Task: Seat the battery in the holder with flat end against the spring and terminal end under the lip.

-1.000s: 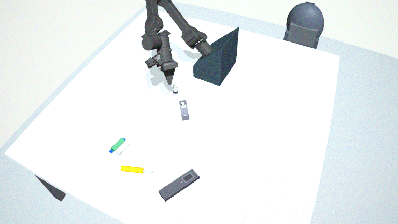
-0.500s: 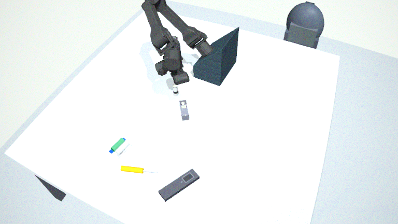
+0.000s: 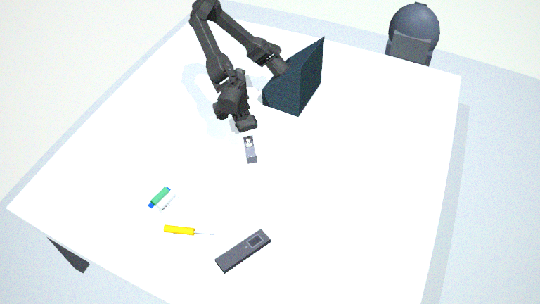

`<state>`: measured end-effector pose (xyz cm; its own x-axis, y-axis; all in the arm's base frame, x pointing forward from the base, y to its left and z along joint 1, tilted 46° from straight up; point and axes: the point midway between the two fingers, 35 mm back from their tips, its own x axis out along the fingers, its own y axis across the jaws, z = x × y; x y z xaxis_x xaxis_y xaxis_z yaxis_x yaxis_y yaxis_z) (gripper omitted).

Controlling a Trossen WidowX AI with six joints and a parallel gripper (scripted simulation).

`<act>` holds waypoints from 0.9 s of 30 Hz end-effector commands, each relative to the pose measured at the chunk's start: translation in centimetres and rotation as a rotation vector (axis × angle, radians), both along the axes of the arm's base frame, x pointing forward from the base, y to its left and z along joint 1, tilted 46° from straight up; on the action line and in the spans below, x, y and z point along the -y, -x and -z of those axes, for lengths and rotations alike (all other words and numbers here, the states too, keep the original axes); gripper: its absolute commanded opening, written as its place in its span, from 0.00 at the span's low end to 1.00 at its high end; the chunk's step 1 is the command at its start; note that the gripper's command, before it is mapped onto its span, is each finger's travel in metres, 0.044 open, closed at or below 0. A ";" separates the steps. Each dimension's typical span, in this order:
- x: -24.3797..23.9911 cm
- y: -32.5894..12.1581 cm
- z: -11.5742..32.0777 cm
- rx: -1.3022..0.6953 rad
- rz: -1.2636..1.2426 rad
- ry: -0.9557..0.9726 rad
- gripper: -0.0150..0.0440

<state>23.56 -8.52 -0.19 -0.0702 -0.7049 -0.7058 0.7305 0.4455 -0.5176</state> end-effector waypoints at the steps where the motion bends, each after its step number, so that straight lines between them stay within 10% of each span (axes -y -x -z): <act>1: 0.7 0.3 0.7 -0.005 -0.003 0.006 0.25; 27: 2.6 2.9 -1.6 -0.006 -0.003 0.005 0.25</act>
